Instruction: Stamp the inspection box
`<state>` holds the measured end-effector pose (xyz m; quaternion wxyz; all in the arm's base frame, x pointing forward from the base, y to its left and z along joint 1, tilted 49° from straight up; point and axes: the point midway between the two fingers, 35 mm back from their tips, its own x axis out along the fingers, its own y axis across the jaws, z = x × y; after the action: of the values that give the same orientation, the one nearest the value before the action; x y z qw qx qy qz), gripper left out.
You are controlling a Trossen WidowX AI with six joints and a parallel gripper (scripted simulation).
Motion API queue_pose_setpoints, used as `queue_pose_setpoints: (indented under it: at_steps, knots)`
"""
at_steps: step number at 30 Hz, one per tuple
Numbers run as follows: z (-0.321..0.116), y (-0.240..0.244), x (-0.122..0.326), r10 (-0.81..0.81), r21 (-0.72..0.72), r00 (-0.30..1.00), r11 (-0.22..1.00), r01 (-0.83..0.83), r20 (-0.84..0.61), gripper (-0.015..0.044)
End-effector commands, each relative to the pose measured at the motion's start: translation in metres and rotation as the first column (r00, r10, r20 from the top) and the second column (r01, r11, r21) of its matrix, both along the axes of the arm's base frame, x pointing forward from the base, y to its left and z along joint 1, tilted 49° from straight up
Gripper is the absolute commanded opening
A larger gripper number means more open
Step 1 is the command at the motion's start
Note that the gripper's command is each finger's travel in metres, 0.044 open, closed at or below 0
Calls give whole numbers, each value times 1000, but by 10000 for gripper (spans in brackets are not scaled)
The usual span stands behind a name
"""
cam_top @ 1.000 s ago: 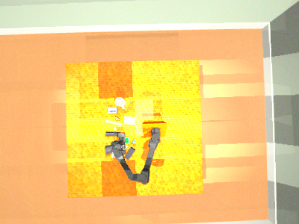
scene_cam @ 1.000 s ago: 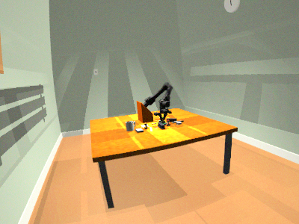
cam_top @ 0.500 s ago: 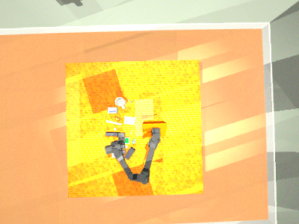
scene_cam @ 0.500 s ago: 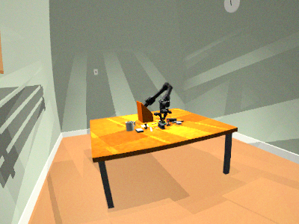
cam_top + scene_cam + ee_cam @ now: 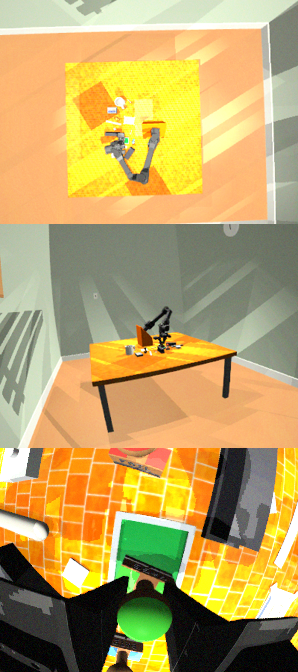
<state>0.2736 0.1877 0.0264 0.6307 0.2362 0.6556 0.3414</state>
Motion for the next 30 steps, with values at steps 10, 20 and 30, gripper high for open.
queue_pose_setpoints:
  at_steps: [10, 20, 30]
  knots:
    - [-1, 2, 0, 3, -4, 1000, 1000, -3, 2, 0]
    - [2, -2, 0, 3, -4, 1000, 1000, -3, 2, 0]
    - [5, -5, 1, 3, -4, 1000, 1000, -3, 2, 0]
